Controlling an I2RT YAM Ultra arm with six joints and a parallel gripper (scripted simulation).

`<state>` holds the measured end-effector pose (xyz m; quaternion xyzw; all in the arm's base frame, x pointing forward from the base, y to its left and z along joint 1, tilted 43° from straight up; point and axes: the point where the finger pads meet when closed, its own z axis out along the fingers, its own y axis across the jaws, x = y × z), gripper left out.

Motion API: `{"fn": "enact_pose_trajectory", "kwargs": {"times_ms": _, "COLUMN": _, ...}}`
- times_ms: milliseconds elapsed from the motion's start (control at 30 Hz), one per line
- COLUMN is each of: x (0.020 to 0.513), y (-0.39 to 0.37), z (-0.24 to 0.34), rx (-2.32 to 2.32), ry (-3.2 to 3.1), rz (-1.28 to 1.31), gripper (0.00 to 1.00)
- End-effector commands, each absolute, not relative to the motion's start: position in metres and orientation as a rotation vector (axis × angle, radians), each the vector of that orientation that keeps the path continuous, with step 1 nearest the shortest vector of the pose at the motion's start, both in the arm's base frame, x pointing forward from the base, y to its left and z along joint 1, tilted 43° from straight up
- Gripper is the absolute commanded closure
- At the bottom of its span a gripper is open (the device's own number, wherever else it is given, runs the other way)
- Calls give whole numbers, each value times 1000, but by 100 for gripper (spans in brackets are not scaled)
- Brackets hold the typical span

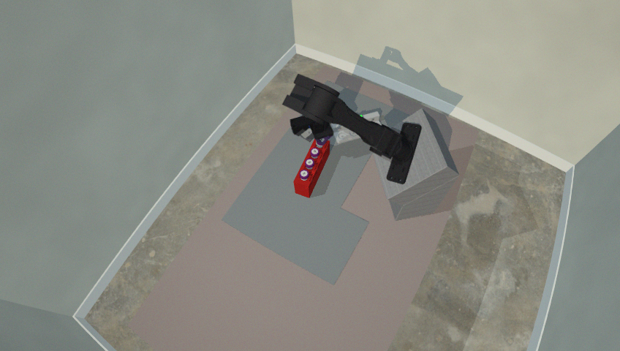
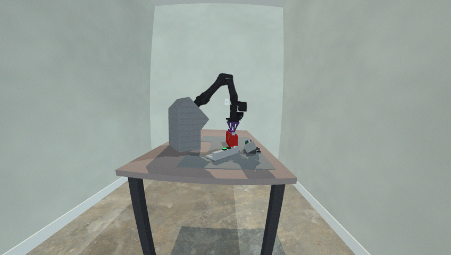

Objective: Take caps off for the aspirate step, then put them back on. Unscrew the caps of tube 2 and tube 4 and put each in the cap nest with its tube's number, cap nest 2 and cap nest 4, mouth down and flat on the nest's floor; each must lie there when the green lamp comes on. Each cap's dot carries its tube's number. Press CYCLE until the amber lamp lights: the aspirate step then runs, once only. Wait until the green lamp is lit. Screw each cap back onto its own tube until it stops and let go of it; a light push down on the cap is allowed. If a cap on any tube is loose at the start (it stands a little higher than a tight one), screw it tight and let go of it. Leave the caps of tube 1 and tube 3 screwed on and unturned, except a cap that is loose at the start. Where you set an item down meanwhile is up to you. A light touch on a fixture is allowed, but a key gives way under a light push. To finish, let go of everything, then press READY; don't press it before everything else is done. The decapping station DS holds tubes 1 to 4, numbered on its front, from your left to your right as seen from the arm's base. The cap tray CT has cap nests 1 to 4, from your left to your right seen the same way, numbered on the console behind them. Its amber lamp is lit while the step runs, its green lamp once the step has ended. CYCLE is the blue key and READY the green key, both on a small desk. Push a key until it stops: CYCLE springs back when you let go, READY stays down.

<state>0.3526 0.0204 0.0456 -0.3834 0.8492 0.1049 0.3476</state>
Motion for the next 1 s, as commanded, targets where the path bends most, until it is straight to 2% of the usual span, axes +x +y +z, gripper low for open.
{"fn": "enact_pose_trajectory", "kwargs": {"times_ms": 0, "x": 356, "y": 16, "z": 51, "rx": -983, "ry": 2191, "rz": 262, "gripper": 100}}
{"fn": "enact_pose_trajectory", "kwargs": {"times_ms": 967, "x": 359, "y": 15, "z": 53, "rx": -983, "ry": 2191, "rz": 261, "gripper": 100}}
